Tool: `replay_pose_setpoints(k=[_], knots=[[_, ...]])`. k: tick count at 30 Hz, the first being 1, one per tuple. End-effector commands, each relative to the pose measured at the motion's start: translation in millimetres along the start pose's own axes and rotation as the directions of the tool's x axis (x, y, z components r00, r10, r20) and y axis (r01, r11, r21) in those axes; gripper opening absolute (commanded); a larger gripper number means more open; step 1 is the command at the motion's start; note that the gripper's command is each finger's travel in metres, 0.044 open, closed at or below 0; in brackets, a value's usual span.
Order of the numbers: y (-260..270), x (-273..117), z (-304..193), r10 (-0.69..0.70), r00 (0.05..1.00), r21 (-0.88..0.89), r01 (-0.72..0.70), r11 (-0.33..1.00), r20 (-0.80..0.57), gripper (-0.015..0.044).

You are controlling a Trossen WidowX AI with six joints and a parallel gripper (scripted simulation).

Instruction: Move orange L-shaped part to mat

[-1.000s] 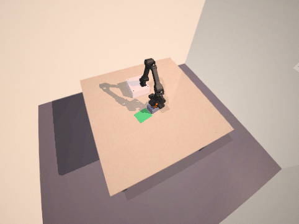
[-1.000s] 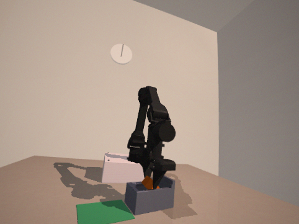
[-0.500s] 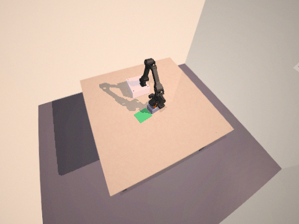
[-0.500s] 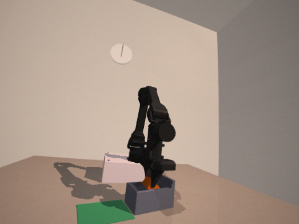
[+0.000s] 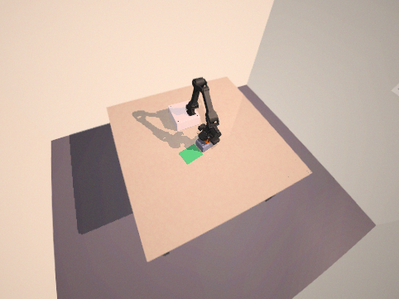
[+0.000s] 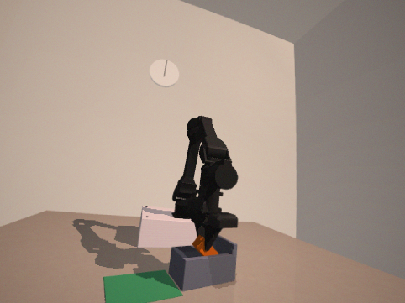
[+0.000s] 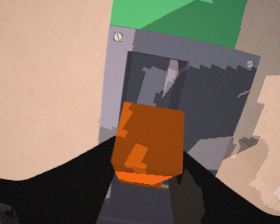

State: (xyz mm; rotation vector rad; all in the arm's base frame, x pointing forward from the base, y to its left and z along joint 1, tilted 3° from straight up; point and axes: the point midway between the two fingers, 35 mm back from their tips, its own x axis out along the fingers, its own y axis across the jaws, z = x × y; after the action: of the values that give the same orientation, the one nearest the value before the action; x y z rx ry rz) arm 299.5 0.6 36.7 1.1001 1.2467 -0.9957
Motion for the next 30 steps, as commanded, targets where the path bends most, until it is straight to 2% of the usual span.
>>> replay_pose_setpoints(k=[1,30], knots=[[1.8,-8.1,-0.2,0.008,1.0,0.002,-0.008,1.0,-0.002,0.0],[1.1,-54.1,-0.4,0.006,1.0,0.003,-0.006,1.0,-0.004,0.0]])
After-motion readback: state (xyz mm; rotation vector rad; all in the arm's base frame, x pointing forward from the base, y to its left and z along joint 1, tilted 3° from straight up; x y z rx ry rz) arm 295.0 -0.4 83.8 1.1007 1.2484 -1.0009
